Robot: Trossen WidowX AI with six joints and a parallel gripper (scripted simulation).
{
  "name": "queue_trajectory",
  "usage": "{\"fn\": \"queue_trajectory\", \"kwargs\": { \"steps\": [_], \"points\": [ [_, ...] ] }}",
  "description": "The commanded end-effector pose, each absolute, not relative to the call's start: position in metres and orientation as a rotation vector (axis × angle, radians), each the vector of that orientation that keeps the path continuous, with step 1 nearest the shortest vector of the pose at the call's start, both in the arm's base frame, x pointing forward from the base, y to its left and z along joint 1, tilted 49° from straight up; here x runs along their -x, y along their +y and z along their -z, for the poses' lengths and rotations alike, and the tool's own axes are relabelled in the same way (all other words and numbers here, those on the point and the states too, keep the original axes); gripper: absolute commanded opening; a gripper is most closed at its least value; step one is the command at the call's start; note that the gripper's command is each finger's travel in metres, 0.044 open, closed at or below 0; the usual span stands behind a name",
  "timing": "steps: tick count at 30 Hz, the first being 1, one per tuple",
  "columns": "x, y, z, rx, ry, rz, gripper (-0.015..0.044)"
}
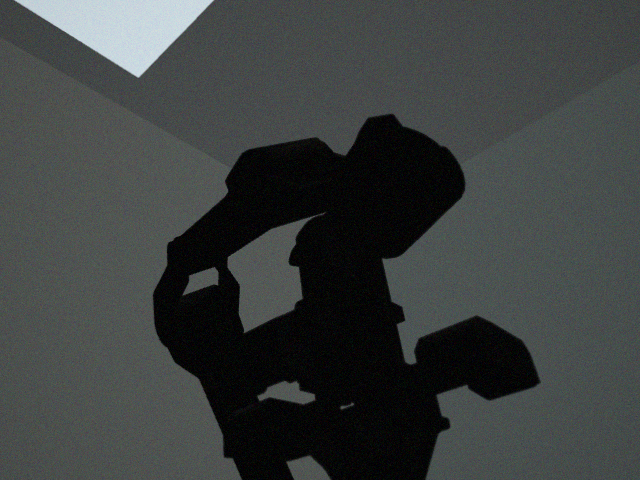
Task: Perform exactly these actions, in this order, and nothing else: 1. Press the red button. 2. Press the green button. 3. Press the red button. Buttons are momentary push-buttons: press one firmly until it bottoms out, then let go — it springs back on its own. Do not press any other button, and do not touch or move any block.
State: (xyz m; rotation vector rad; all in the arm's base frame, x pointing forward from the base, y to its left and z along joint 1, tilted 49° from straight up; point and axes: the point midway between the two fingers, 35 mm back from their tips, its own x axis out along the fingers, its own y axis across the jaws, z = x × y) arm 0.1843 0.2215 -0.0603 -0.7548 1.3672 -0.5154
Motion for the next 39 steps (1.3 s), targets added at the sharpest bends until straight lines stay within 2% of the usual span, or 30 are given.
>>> {"fn": "queue_trajectory", "kwargs": {
  "steps": [1, 6, 12, 39],
  "points": [
    [-0.175, 0.23, 0.079, 0.739, 1.366, 0.529, 0.002],
    [-0.175, 0.229, 0.081, 0.739, 1.366, 0.529, 0.002],
    [-0.184, 0.185, 0.121, 0.739, 1.364, 0.531, 0.002],
    [-0.189, 0.16, 0.143, 0.74, 1.363, 0.532, 0.002]
  ]
}}
